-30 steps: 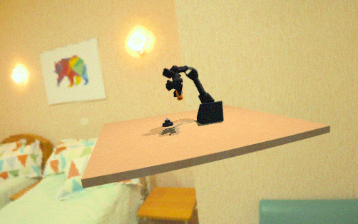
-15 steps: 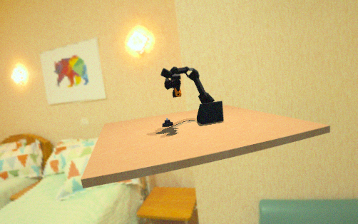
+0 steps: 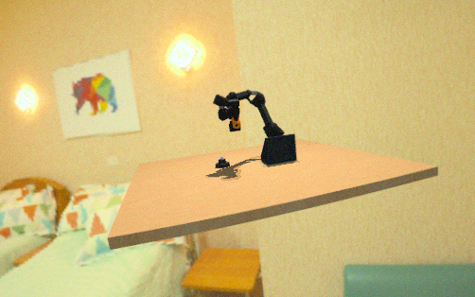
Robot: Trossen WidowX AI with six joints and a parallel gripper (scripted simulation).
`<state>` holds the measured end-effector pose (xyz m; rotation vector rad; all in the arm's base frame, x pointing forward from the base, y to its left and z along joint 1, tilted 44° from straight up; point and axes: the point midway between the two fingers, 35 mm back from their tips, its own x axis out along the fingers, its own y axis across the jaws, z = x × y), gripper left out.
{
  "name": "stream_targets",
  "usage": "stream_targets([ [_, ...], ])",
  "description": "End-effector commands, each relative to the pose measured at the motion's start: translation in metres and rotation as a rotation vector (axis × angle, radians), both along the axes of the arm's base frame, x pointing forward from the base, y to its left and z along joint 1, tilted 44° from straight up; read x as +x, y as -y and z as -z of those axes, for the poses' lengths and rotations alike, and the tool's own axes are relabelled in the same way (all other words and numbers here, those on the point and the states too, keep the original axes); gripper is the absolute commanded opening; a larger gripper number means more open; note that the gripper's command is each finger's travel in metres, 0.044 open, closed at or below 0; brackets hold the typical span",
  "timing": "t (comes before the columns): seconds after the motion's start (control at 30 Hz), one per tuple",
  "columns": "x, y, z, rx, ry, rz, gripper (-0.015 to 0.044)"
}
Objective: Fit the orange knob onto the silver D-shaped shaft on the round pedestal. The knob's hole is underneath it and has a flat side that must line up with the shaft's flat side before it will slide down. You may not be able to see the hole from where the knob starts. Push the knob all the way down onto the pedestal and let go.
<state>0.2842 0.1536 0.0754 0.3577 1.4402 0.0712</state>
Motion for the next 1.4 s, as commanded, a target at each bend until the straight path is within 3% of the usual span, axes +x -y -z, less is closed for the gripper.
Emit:
stream_targets([
  [0.0, 0.0, -0.001, 0.0, -0.002, -0.001, -0.002, 0.0],
  [1.0, 0.0, 0.0, 0.001, 0.004, 0.006, -0.006, 0.0],
  [1.37, -0.001, 0.009, 0.02, -0.234, -0.038, 0.013, 0.0],
])
